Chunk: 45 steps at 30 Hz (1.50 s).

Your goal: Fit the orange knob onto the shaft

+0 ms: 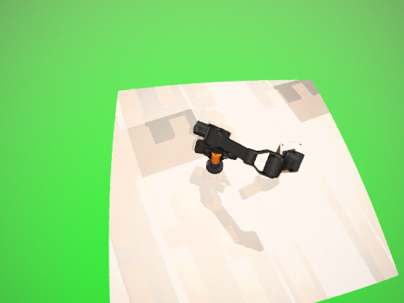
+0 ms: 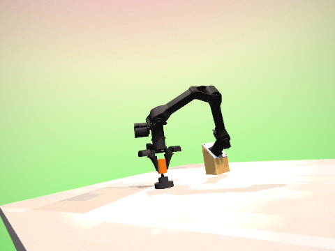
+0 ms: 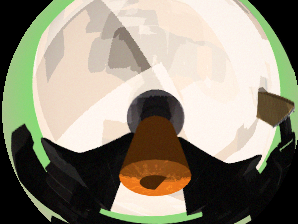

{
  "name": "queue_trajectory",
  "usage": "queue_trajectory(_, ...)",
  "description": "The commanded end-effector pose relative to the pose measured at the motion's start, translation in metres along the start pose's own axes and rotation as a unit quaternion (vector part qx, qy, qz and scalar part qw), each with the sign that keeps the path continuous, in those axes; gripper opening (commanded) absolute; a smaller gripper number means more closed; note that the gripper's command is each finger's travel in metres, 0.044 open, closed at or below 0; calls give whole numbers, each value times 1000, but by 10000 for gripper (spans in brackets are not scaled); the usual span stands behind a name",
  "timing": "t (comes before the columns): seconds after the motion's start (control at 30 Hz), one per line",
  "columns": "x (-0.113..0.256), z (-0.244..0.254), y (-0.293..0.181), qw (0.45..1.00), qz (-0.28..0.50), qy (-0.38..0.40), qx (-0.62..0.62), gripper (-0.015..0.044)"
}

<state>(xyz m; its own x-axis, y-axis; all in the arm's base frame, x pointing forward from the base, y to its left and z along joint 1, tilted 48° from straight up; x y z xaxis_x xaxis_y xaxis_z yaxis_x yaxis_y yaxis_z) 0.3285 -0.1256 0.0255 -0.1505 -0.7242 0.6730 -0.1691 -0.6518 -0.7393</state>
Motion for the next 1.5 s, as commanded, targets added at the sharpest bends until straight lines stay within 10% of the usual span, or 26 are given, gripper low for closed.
queue_trajectory(0.0, 0, 0, 0, 1000, 2, 2, -1, 0)
queue_trajectory(1.47, 4, 0, 0, 994, 2, 2, -106, 0)
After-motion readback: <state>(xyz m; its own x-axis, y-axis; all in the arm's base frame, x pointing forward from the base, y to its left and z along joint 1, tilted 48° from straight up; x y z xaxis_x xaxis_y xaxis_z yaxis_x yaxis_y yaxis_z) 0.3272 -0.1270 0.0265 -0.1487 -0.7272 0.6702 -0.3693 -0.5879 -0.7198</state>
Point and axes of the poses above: the point midway between the two fingers, 35 mm back from their tips, its own x axis back along the fingers, its own z axis across the jaws, y = z × x, the point moved 7 cm from there along x, back along the fingers, and after that the axes turned 11 degrees about x, right-handed, at the moved point
